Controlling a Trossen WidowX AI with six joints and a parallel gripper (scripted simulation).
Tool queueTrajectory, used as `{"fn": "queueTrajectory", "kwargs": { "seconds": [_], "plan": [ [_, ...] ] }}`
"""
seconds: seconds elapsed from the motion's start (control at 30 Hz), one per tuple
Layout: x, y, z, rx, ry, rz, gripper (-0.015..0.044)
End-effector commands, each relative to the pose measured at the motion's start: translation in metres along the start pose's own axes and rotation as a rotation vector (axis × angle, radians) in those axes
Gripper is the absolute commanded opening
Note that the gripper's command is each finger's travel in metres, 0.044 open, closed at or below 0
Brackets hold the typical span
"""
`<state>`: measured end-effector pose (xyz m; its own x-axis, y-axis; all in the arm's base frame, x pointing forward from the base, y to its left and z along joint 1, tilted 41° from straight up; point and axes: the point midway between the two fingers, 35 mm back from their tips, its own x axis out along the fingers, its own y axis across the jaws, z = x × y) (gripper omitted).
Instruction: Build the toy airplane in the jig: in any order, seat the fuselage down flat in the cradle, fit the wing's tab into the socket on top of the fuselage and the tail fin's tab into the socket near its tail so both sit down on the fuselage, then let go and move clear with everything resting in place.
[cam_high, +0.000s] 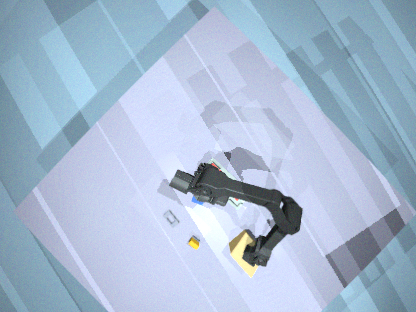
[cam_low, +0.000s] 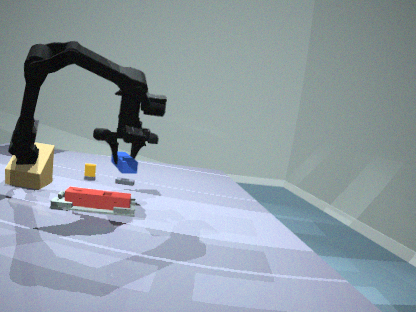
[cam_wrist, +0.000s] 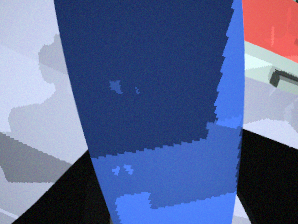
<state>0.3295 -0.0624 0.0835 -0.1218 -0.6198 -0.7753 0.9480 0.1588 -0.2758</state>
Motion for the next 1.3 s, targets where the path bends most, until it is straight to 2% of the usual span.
{"fn": "queueTrajectory", "kwargs": {
  "seconds": [0.0, 0.67, 0.9, 0.93, 1.27],
  "plan": [
    [0.002, -0.01, 0.012, 0.08, -0.008, 0.002, 0.0],
    [0.014, -0.053, 0.05, 0.391, -0.032, -0.011, 0.0],
    [0.014, -0.053, 0.05, 0.391, -0.032, -0.011, 0.0184],
    [0.014, -0.053, 0.05, 0.391, -0.032, -0.011, 0.0195],
    [0.014, -0.053, 0.05, 0.391, -0.032, -0.011, 0.0195]
  ]
}}
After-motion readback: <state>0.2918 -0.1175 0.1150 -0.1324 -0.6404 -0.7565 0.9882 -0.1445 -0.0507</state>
